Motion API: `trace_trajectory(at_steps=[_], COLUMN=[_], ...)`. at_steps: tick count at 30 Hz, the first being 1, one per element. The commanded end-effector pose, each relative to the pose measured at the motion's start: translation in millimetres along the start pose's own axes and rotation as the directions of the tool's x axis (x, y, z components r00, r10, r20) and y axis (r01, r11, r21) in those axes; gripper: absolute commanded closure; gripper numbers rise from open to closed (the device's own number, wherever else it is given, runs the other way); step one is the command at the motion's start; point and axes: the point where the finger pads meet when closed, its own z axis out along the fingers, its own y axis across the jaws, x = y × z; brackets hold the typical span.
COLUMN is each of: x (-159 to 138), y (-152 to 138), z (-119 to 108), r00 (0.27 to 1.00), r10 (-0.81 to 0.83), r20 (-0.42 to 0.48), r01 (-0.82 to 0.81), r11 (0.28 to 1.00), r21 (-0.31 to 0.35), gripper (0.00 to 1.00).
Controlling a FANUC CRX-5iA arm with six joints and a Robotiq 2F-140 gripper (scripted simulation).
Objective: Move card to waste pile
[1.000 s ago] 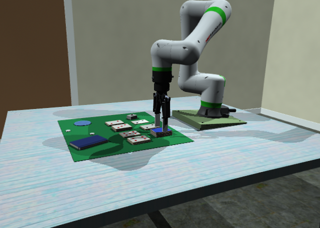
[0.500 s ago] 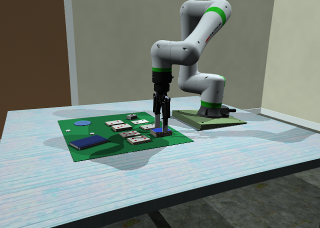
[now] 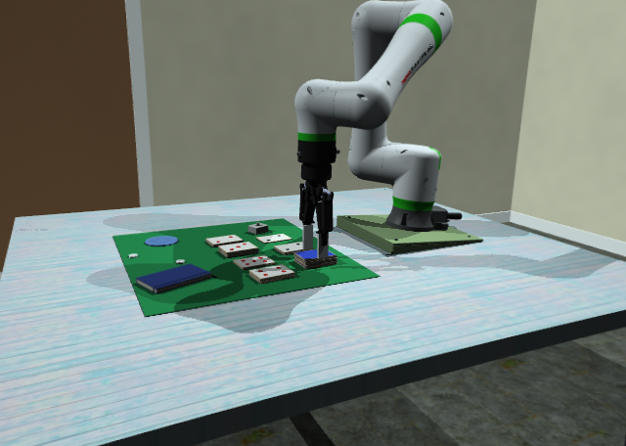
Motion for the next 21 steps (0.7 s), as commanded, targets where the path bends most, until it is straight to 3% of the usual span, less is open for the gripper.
trace_trajectory(at_steps=[1,15,16,21], x=[0.2,0.2,0.2,0.2], y=[0.0,0.0,0.0,0.0], z=[1.0,1.3,1.3,1.3], r00=[1.000,1.000,1.000,1.000], r10=[0.000,0.000,0.000,0.000], r20=[0.000,0.000,0.000,0.000], r01=[0.000,0.000,0.000,0.000], r11=[1.000,1.000,1.000,1.000], r21=[0.000,0.000,0.000,0.000], gripper=[0.50,0.50,0.57,0.57])
